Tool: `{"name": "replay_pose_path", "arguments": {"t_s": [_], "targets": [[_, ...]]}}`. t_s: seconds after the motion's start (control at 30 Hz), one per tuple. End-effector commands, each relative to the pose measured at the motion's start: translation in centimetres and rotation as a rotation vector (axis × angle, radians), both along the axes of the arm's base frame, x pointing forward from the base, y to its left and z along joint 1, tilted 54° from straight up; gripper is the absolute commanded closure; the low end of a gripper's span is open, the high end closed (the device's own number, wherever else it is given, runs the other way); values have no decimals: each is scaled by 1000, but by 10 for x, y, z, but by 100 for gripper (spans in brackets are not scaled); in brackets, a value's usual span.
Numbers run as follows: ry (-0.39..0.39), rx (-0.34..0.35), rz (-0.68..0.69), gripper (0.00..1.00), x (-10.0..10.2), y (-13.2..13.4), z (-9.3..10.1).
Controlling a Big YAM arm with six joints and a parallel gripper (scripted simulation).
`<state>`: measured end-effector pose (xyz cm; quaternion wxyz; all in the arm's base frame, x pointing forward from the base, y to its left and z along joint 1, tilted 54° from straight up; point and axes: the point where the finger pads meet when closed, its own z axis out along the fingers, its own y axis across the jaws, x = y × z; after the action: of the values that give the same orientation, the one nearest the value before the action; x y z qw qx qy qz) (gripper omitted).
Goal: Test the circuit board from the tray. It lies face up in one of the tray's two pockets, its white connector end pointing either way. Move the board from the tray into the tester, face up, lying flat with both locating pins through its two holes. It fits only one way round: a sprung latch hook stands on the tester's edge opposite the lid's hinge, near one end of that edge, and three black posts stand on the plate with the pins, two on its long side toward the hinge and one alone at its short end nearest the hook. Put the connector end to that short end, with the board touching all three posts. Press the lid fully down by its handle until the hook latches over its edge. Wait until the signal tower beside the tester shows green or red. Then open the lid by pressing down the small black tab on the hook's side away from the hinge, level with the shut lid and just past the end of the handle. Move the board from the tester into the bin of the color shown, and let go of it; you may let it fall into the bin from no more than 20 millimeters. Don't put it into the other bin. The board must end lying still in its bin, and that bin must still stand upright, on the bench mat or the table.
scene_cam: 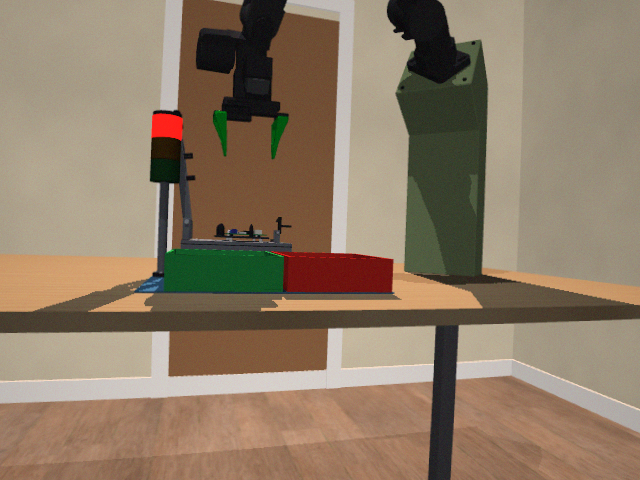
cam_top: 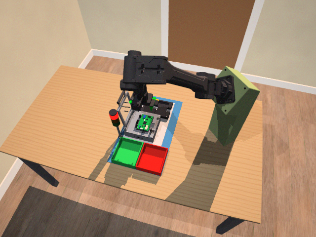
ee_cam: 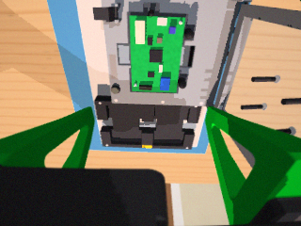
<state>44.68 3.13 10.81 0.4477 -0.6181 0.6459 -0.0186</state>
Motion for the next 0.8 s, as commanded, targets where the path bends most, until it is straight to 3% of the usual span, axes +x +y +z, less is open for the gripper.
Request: {"name": "replay_pose_path", "arguments": {"t_s": [0.0, 0.37, 0.53, 0.57, 0.63, 0.77], "targets": [[-11, 22, -29, 8, 17, 4, -1], [-5, 24, -29, 8, 54, 40, -43], [-5, 24, -29, 8, 61, 46, -50], [-5, 24, -61, 8, 65, 31, -51], [-5, 24, -32, 8, 66, 48, -54], [-3, 25, -28, 8, 67, 52, -58]]}}
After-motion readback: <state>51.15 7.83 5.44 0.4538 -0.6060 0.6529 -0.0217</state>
